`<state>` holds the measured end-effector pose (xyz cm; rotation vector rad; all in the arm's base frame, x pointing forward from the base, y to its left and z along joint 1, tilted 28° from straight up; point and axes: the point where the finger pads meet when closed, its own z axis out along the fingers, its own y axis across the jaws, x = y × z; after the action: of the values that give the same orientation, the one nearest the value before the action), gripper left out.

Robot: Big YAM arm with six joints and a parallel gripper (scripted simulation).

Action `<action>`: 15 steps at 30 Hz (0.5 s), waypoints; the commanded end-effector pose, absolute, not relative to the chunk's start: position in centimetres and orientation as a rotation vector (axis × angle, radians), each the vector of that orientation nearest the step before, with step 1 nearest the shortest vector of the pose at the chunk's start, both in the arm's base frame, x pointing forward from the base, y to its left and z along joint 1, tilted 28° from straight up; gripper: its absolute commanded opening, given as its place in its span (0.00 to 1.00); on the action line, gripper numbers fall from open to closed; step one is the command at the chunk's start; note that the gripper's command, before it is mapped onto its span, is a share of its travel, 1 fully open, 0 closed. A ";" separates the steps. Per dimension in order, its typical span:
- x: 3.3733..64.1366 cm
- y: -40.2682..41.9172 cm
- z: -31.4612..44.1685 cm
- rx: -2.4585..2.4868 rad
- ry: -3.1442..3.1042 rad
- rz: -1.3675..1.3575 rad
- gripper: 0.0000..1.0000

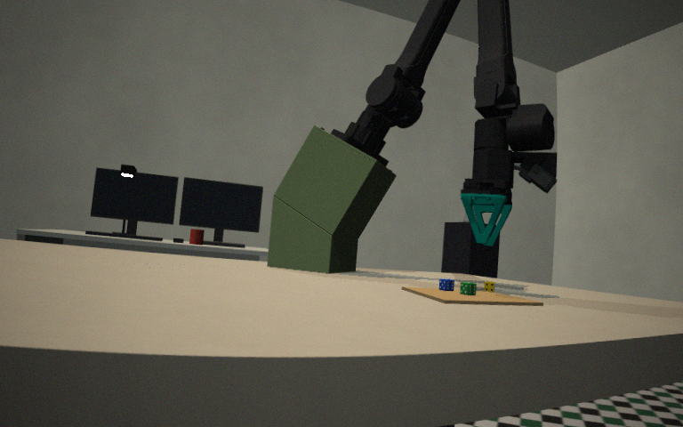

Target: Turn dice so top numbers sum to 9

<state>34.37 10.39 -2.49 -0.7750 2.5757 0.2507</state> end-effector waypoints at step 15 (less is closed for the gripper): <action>35.0 11.4 -1.0 -0.923 2.456 0.202 0.30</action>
<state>33.77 11.05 -2.49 -0.9089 2.5181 0.2193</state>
